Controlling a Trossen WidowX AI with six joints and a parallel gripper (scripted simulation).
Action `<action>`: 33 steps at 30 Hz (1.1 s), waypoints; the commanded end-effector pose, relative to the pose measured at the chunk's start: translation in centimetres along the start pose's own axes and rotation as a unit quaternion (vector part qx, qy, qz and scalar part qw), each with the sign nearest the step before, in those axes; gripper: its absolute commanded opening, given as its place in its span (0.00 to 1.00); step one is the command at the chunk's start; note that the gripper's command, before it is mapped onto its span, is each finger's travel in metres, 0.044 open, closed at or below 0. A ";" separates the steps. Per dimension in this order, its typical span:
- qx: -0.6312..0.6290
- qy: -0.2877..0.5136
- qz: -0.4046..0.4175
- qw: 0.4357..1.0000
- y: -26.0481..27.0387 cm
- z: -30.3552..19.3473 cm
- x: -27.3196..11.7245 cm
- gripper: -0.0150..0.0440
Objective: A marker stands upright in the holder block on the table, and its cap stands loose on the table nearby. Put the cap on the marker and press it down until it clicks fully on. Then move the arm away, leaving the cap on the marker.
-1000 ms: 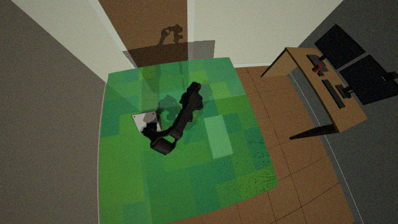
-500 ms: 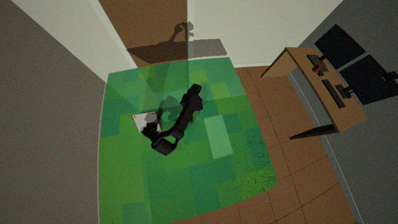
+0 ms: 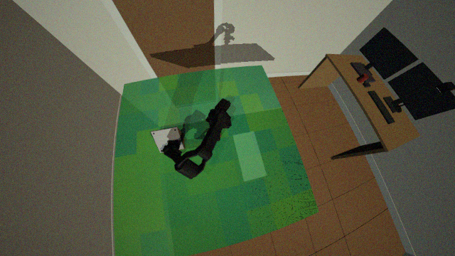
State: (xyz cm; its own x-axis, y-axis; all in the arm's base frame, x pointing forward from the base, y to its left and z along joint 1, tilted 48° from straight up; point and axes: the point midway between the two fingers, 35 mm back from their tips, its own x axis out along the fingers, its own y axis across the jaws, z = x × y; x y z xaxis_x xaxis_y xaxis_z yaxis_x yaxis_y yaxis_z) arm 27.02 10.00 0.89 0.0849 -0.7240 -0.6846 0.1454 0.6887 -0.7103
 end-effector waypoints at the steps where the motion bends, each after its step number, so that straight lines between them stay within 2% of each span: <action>1: -0.002 -0.001 -0.001 1.000 -0.1 0.0 0.6 0.25; 12: -0.002 -0.002 -0.002 1.000 -0.1 -0.1 1.4 0.25; 28: 0.000 0.000 -0.002 1.000 -0.1 -0.1 1.4 0.97; 29: 0.000 0.000 -0.002 1.000 -0.1 -0.1 1.4 1.00; 33: -0.001 0.001 0.000 1.000 0.1 0.1 -1.7 1.00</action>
State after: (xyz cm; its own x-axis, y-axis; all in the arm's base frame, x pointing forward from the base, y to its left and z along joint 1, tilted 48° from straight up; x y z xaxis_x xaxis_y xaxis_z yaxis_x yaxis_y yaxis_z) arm 26.88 9.44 0.75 0.0712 -0.7331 -0.6764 0.1398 0.6787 -0.7209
